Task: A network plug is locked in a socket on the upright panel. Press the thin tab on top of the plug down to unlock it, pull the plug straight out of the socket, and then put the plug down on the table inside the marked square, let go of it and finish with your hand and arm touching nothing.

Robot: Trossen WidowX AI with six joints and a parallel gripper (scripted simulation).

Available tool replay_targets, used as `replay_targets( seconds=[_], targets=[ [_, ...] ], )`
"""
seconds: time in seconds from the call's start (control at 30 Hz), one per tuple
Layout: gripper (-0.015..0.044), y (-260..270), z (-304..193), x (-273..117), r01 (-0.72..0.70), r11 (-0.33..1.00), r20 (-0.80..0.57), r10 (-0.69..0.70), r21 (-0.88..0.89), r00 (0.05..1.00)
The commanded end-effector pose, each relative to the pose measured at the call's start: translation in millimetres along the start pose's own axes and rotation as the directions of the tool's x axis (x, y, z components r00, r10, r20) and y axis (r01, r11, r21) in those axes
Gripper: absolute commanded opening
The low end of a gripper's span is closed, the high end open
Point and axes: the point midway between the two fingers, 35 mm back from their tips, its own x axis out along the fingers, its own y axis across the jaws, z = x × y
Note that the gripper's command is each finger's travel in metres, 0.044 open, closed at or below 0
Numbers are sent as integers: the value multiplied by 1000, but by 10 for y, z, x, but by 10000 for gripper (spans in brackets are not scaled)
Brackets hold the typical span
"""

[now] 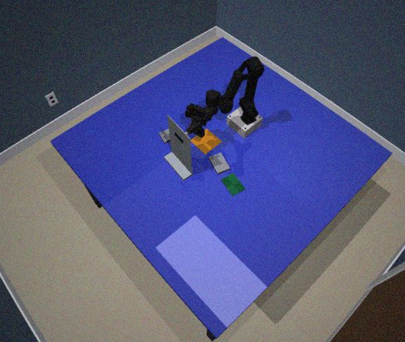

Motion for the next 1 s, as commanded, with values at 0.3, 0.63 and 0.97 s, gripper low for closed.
replay_targets(
  seconds=[0.3,0.63,0.97],
  targets=[
    [0,-8,-22,-100,2,1000,-3,-2,4,1000],
    [0,-9,-30,-164,2,1000,-3,-2,4,1000],
    [0,-10,-37,-223,3,1000,-3,-3,4,1000]
  ],
)
